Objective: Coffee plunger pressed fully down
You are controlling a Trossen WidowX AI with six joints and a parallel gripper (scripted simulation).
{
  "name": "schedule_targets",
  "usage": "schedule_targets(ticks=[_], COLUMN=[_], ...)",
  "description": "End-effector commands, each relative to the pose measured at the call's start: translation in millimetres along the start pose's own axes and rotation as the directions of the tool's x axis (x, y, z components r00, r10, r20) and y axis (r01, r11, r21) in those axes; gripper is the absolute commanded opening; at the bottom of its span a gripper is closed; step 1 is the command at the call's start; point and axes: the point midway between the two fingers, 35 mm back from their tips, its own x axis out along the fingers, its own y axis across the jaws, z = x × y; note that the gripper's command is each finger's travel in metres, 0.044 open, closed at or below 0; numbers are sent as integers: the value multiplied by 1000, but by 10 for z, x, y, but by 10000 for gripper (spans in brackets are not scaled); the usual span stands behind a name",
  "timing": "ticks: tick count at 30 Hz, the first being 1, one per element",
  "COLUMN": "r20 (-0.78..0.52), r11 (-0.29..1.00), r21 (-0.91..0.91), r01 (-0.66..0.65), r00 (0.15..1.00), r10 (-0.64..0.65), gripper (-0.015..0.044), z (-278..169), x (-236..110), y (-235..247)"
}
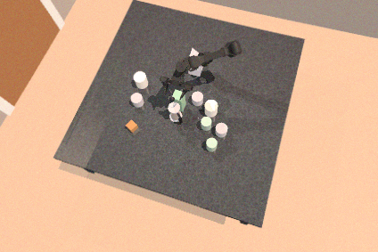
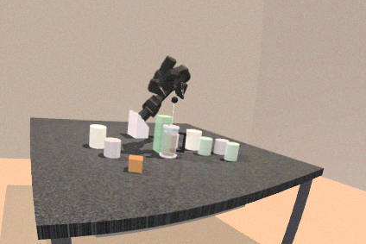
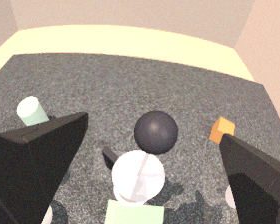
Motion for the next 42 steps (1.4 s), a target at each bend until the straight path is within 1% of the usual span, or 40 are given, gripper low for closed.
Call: schedule_targets(ticks=[1,6,18,30,42], r20=[-1,0,0,0,-3], r11=[1000,1000,1000,1000,1000], r21=[6,7,7,6,6], r01=[1,0,0,0,2], r00=[1000,1000,1000,1000,1000], r10=[-1,0,0,0,-2], gripper=[440,440,125,122,122], z=[-12,-14,-14,-26,-170], x=[72,127,127,138,260], y=[-2,3,3,1,-21])
